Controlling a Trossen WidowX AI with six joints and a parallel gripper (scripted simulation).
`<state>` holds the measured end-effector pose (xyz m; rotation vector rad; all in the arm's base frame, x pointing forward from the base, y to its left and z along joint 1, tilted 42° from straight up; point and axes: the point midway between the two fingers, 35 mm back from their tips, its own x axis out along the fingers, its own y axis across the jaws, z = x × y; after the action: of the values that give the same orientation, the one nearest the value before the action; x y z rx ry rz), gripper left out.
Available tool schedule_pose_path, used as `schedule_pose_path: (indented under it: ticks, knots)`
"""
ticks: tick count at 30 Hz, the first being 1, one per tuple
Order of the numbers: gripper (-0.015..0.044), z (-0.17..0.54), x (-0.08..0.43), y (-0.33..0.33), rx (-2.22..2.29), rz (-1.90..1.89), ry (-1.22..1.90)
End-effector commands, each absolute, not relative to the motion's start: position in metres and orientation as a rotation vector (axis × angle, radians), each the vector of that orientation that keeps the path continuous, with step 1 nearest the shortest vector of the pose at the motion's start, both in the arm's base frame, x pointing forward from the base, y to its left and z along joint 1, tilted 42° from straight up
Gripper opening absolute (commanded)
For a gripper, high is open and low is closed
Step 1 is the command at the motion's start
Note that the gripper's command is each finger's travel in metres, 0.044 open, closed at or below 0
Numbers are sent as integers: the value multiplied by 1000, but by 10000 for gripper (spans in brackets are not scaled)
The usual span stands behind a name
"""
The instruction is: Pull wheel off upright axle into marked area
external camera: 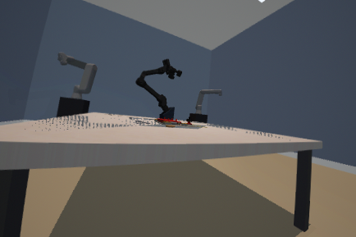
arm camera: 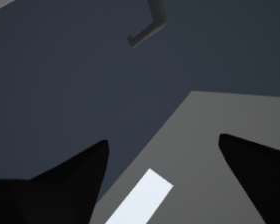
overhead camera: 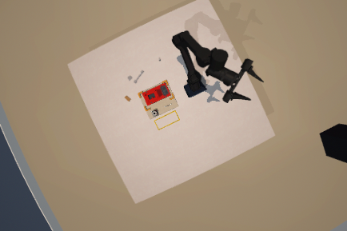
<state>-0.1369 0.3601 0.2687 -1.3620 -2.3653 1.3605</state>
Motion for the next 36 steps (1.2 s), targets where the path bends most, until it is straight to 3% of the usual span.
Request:
schedule_pose_path:
  ticks: [1,4,10,21,30,36]
  knots:
    - [374,268,-136,361,-1366,1372,-2350]
    - [300,258,-117,373,-1422,1523,-2134]
    - [300,232,-66,399,-1495,1784,-1531]
    - [300,197,1,412,-1480,1875,-881]
    - [300,157,83,409,-1317,1725,-49]
    - [300,139,126,394,-1180,1546,300]
